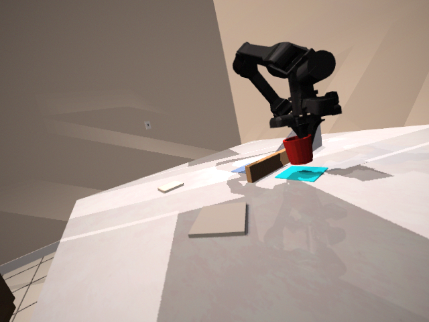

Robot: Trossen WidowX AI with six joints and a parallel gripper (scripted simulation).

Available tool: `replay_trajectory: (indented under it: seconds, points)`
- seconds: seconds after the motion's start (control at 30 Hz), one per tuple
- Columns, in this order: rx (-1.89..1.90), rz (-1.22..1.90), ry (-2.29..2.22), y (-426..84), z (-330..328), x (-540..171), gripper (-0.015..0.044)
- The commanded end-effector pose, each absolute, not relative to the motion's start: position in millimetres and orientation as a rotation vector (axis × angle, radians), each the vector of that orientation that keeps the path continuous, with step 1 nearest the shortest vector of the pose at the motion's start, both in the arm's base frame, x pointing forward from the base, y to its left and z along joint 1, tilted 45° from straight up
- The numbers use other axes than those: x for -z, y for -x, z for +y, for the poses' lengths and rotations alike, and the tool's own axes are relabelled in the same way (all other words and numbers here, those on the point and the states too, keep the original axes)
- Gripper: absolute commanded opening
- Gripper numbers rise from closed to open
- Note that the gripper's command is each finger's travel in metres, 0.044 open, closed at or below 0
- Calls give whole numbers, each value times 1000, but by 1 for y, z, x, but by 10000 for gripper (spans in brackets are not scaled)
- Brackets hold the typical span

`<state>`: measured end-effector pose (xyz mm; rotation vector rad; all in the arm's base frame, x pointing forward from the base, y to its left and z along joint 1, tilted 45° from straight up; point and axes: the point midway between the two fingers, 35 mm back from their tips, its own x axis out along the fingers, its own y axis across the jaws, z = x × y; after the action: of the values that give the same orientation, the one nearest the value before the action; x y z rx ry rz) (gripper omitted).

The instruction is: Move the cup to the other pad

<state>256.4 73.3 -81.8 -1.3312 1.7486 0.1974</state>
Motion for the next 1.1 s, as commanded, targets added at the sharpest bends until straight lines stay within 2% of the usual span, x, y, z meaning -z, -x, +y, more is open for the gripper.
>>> replay_trajectory:
  seconds: [0.0, 0.9, 1.07]
  points:
    - [-198, 1753, 1340, -254, 66, 88, 0]
    - [-195, 1752, 1333, -254, 55, 100, 0]
    - [-195, 1752, 1333, -254, 55, 100, 128]
